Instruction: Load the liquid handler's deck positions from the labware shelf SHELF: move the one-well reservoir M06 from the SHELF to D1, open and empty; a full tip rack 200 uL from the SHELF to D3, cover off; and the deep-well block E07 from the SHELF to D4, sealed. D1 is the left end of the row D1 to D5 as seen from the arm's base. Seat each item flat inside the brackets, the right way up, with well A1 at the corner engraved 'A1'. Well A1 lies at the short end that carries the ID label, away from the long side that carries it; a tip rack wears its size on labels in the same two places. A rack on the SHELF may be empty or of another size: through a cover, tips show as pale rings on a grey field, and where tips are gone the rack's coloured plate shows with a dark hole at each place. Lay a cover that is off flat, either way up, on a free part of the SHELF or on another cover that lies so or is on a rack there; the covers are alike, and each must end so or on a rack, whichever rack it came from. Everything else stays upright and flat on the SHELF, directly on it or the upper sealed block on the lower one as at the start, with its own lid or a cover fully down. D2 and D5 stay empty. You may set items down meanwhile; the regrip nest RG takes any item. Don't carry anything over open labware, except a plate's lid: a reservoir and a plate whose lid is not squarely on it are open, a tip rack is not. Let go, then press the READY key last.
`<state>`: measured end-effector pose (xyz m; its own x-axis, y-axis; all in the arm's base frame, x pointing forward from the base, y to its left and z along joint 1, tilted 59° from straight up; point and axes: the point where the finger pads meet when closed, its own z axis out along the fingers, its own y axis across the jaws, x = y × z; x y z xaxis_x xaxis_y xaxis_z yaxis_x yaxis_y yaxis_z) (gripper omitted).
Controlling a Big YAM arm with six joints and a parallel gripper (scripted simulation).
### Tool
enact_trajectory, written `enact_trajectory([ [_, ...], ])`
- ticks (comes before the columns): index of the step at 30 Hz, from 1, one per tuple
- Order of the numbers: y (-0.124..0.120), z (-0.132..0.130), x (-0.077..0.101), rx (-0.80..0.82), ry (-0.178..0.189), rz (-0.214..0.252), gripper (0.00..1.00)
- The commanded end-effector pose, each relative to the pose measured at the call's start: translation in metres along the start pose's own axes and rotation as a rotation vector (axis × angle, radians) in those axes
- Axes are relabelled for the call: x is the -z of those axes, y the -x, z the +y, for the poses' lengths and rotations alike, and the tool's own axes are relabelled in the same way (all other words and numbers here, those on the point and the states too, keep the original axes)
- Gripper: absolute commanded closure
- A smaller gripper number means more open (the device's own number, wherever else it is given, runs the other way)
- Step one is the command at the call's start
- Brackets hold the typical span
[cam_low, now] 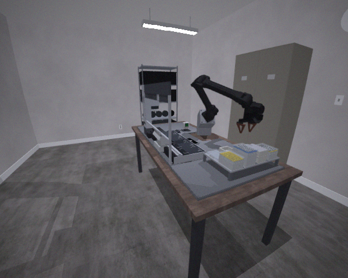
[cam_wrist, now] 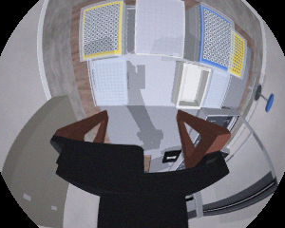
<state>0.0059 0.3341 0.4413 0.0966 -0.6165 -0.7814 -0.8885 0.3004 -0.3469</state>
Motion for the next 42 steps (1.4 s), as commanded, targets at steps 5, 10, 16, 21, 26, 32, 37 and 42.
enact_trajectory([
  [5,0.016,0.033,0.014,-0.048,0.027,-0.026,0.0],
  [10,0.015,0.06,0.014,-0.045,0.028,-0.023,0.0],
  [16,0.015,0.081,0.014,-0.045,0.029,-0.023,0.0],
  [21,0.011,0.076,0.011,-0.048,0.023,-0.023,0.0],
  [26,0.011,0.076,0.011,-0.048,0.023,-0.023,0.0],
  [32,0.011,0.076,0.011,-0.048,0.023,-0.023,0.0],
  [37,0.011,0.076,0.011,-0.048,0.023,-0.023,0.0],
  [42,0.011,0.076,0.011,-0.048,0.023,-0.023,0.0],
])
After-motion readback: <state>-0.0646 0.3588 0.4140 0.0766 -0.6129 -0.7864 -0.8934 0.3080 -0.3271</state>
